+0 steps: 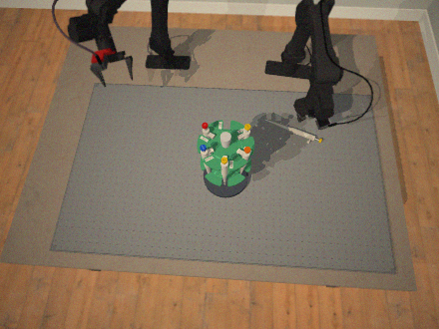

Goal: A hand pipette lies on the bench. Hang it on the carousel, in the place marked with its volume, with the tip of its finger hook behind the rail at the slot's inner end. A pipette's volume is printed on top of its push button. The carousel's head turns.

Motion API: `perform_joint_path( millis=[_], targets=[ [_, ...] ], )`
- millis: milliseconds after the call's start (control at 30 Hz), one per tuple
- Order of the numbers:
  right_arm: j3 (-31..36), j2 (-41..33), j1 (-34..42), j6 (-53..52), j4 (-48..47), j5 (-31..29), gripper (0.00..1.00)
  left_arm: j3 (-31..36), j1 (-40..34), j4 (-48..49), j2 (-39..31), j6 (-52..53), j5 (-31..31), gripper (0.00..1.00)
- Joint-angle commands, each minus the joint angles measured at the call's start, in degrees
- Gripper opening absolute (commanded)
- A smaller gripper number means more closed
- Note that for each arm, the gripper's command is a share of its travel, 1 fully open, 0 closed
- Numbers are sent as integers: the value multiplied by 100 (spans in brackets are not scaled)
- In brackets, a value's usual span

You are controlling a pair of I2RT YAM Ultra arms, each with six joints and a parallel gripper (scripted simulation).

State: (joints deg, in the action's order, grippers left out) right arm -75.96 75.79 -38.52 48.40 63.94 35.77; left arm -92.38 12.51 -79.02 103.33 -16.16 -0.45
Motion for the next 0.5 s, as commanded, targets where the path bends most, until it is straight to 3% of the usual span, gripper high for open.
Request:
perform_joint_path(
  millis=[0, 467],
  targets=[
    [-89, -32, -54, 68, -77, 133, 100, -171, 53, -119, -180, -889, 52, 54],
    [-89, -32, -54, 68, -77, 133, 100, -170, 59, -118, -181, -2942, 41, 54]
  ],
)
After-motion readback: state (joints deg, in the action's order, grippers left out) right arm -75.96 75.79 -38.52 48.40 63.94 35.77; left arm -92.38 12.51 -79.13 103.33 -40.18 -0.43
